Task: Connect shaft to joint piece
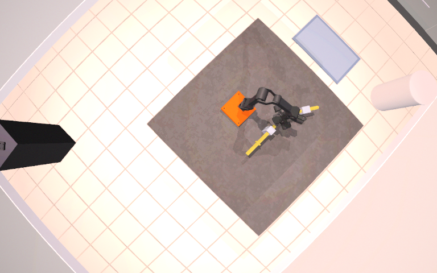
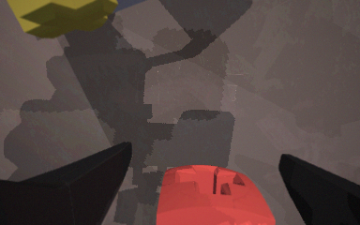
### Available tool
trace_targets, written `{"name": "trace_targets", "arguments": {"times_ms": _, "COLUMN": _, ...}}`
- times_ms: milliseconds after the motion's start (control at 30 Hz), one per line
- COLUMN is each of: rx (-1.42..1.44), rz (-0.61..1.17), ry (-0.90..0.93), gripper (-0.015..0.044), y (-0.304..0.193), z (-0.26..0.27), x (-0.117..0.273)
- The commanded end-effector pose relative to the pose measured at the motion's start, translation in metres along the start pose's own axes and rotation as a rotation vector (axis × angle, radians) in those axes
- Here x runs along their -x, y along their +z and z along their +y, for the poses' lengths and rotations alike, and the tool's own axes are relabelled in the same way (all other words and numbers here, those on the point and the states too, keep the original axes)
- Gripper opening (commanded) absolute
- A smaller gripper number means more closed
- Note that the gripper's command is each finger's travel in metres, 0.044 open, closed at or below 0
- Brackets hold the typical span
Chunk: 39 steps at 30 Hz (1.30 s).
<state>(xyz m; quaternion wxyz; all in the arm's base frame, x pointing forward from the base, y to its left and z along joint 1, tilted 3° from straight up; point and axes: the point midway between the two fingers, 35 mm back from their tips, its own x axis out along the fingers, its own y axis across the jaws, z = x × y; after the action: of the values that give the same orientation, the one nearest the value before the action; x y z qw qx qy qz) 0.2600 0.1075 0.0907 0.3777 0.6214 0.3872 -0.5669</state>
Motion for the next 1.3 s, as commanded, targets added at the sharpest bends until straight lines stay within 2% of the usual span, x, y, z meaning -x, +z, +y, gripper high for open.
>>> {"name": "trace_targets", "arguments": {"times_ms": 0, "rx": 0.011, "rz": 0.134, "ry": 0.016, "gripper": 0.0440, "y": 0.000, "z": 0.000, "x": 0.012}}
{"name": "trace_targets", "arguments": {"times_ms": 133, "rx": 0.024, "rz": 0.242, "ry": 0.032, "gripper": 0.0440, "y": 0.000, "z": 0.000, "x": 0.020}}
{"name": "trace_targets", "arguments": {"times_ms": 567, "rx": 0.039, "rz": 0.229, "ry": 0.027, "gripper": 0.0440, "y": 0.001, "z": 0.001, "x": 0.019}}
{"name": "trace_targets", "arguments": {"times_ms": 1267, "rx": 0.740, "rz": 0.148, "ry": 0.090, "gripper": 0.0440, "y": -0.010, "z": 0.005, "x": 0.088}}
